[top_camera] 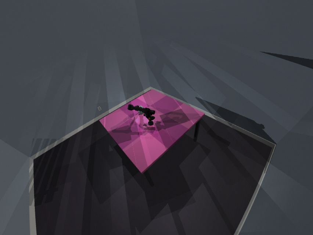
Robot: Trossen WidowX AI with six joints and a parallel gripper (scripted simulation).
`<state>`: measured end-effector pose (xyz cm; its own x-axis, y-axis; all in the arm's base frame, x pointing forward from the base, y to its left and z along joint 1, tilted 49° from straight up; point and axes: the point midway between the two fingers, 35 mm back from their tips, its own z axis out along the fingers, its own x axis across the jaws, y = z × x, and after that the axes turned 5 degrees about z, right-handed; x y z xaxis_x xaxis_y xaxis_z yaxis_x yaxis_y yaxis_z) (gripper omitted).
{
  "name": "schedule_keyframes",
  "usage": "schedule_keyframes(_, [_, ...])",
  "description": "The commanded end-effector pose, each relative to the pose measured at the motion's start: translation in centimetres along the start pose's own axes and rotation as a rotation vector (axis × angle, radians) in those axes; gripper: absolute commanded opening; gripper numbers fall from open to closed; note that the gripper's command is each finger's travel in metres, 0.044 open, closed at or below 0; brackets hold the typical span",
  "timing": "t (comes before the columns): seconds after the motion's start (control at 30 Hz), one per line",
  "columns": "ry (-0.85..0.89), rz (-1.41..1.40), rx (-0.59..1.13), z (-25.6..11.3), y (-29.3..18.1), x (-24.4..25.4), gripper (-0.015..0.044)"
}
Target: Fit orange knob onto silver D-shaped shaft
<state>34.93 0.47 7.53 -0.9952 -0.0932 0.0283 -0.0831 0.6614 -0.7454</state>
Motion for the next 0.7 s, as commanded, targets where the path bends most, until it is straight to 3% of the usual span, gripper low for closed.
schedule_keyframes(0.0, [-0.004, -0.003, 0.002, -0.09, -0.18, 0.08, 0.0])
schedule_keyframes(0.67, [-0.004, -0.003, 0.002, 0.08, -0.04, -0.07, 0.0])
